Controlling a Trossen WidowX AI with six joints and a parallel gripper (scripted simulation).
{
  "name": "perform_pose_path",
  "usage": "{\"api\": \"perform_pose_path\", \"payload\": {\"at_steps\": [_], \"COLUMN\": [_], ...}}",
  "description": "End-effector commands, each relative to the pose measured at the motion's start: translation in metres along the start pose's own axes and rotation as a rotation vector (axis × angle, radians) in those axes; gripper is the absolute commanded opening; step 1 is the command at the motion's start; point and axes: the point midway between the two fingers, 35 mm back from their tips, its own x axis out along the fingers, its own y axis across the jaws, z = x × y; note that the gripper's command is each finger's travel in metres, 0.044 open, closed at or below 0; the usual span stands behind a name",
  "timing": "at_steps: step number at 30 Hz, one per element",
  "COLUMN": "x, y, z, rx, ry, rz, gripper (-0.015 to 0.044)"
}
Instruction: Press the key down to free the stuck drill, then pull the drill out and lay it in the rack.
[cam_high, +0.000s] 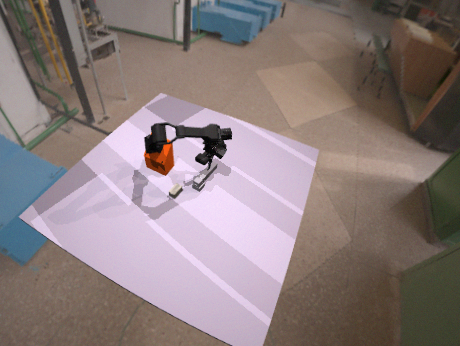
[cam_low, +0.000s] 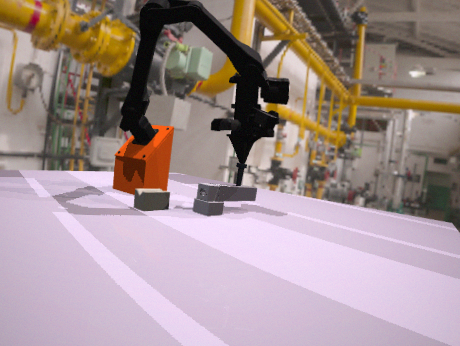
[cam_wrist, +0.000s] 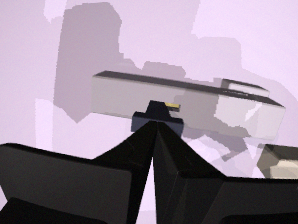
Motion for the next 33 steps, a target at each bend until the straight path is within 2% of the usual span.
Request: {"api": "perform_pose_path", "payload": {"at_steps": [1,17,20,26,30,33], "x": [0.017,0.026,0.012,-0.05,-0.046,-0.036], "y": [-0.003,-0.005,-0.002,0.002,0.001,-0.016], "z": [-0.006,-0.006,-0.002,0.003,0.004,0.008], "rx": [-0.001,-0.001,-0.001,-0.002,-0.017,-0.159], "ry": [0.038,0.037,0.037,0.038,0.024,0.039], "rz": [-0.019,-0.019,-0.017,-0.015,-0.01,0.014], "gripper": [0.0,0.0,0.0079,0.0236,0.0341,0.042]}}
